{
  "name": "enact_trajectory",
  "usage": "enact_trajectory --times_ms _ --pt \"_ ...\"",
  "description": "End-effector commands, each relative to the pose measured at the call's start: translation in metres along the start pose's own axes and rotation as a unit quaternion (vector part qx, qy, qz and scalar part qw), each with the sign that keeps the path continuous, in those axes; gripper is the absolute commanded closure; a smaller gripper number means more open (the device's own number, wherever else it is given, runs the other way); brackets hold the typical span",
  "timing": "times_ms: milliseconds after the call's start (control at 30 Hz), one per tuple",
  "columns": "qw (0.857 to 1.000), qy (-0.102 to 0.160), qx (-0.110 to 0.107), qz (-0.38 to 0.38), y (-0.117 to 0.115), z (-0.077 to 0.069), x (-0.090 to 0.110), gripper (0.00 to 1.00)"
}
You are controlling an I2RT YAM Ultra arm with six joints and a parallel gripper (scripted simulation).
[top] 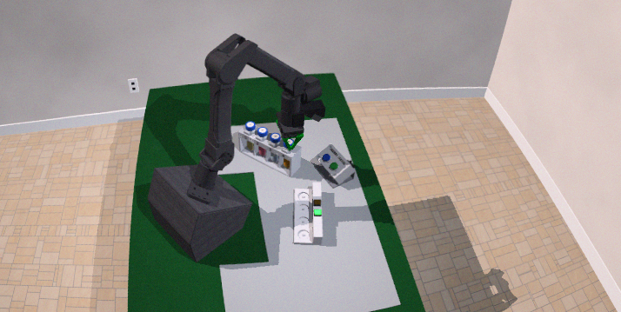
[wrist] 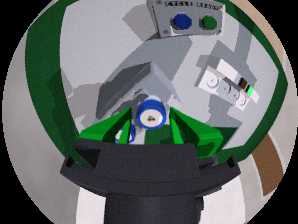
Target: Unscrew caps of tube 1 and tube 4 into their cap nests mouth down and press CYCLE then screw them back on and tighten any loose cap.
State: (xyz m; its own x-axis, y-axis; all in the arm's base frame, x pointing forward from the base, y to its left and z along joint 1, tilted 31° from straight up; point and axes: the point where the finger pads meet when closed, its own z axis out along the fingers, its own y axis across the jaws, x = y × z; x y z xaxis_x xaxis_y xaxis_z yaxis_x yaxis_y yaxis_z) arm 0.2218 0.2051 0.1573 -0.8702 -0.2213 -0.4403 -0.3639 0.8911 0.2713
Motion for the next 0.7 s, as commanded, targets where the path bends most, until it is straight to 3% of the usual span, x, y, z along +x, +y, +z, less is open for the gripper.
enact_trajectory --times_ms 0,133,300,667 --pt "1.000 -0.006 -0.002 0.000 0.0012 -0.0021 -0.0024 0.51" --pt "1.000 -0.006 -0.002 -0.020 0.0013 -0.0026 -0.0024 0.51" --pt "0.993 -0.006 -0.002 -0.119 0.0013 -0.0031 -0.0024 0.51" --pt "0.949 -0.006 -0.001 -0.314 0.0012 -0.0031 -0.0023 0.51"
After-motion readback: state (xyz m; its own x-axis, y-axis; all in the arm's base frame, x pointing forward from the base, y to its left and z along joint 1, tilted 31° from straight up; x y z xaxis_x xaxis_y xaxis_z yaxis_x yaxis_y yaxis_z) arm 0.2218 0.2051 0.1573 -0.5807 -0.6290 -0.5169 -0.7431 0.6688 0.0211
